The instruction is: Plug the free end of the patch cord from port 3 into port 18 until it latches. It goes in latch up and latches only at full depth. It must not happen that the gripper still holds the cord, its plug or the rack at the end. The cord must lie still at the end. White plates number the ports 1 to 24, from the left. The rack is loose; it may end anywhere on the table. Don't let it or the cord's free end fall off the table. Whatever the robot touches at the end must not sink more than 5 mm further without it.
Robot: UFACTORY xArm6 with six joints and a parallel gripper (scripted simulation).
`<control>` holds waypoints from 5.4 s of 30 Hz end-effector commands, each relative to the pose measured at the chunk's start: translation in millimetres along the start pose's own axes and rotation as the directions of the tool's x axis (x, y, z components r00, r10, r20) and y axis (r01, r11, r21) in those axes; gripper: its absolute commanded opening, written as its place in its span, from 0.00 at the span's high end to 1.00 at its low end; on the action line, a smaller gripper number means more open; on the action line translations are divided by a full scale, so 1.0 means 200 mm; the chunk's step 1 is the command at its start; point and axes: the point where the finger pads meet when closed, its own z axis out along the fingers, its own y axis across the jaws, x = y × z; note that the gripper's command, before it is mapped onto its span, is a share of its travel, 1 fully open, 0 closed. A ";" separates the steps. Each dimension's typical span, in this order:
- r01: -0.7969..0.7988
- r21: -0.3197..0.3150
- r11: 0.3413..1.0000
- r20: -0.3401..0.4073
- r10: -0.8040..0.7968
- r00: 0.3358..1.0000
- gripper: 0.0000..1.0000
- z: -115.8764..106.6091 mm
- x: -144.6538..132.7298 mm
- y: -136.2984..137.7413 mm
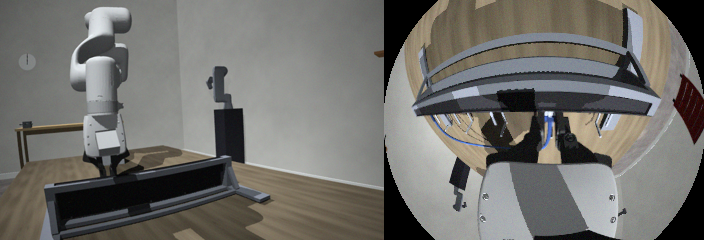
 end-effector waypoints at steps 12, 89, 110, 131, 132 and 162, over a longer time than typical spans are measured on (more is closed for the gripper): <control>0.000 -0.001 1.000 -0.005 0.000 1.000 1.00 -0.01 0.01 0.00; 0.000 -0.001 1.000 -0.005 0.000 1.000 1.00 -0.01 0.04 0.00; 0.000 -0.001 1.000 -0.005 0.000 1.000 1.00 -0.01 0.04 0.00; 0.000 -0.001 1.000 0.005 0.000 1.000 1.00 -0.01 0.05 0.00; 0.000 -0.001 1.000 0.005 0.000 1.000 1.00 -0.01 0.05 0.00; 0.000 -0.001 1.000 0.006 0.000 1.000 0.62 -0.01 0.05 0.00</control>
